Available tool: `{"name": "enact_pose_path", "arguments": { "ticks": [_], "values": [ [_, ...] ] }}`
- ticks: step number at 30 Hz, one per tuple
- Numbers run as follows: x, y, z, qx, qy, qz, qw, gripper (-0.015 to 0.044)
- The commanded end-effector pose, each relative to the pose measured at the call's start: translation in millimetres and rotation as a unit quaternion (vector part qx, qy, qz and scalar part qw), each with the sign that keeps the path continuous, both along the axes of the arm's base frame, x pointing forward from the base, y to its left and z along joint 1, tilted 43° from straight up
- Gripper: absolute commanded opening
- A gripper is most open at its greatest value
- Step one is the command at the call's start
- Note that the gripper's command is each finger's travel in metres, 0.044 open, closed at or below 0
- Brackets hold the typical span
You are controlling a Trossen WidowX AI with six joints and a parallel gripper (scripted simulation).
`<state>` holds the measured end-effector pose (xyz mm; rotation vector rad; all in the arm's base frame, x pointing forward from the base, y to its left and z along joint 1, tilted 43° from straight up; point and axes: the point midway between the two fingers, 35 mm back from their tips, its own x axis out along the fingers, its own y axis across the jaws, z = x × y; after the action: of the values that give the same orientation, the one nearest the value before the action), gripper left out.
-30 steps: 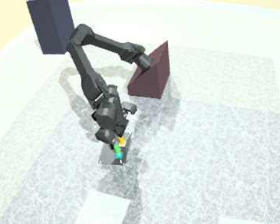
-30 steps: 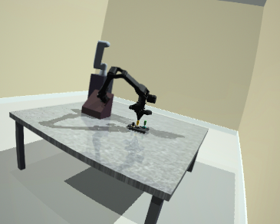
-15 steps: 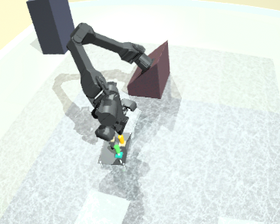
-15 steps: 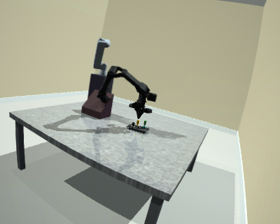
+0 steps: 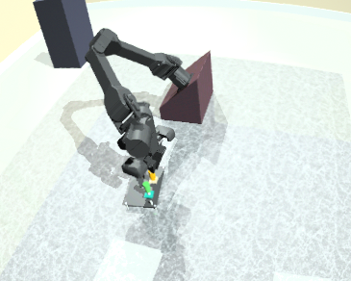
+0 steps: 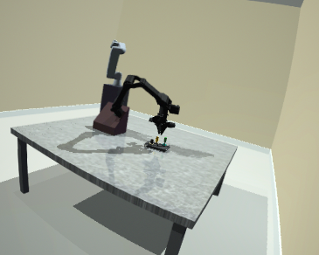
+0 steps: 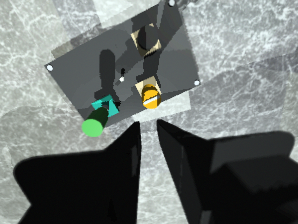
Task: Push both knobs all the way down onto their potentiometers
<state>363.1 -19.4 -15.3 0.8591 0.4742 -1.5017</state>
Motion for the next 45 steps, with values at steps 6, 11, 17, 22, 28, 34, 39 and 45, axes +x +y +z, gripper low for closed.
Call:
{"name": "enact_pose_path", "arguments": {
  "ticks": [6,11,17,22,28,34,39,45],
  "values": [
    [17,7,8,0.019,-0.085,-0.105,0.991,0.0000],
    [25,10,14,0.026,-0.135,-0.171,0.976,0.0000],
    [34,13,22,0.033,-0.193,-0.249,0.948,0.0000],
    [40,16,29,0.038,-0.239,-0.313,0.918,0.0000],
    [48,18,38,0.041,-0.293,-0.387,0.874,0.0000],
    [49,19,40,0.042,-0.305,-0.404,0.861,0.0000],
    [49,7,26,0.040,-0.322,-0.410,0.852,0.0000],
    [49,6,25,0.040,-0.323,-0.411,0.851,0.0000]
  ]
}}
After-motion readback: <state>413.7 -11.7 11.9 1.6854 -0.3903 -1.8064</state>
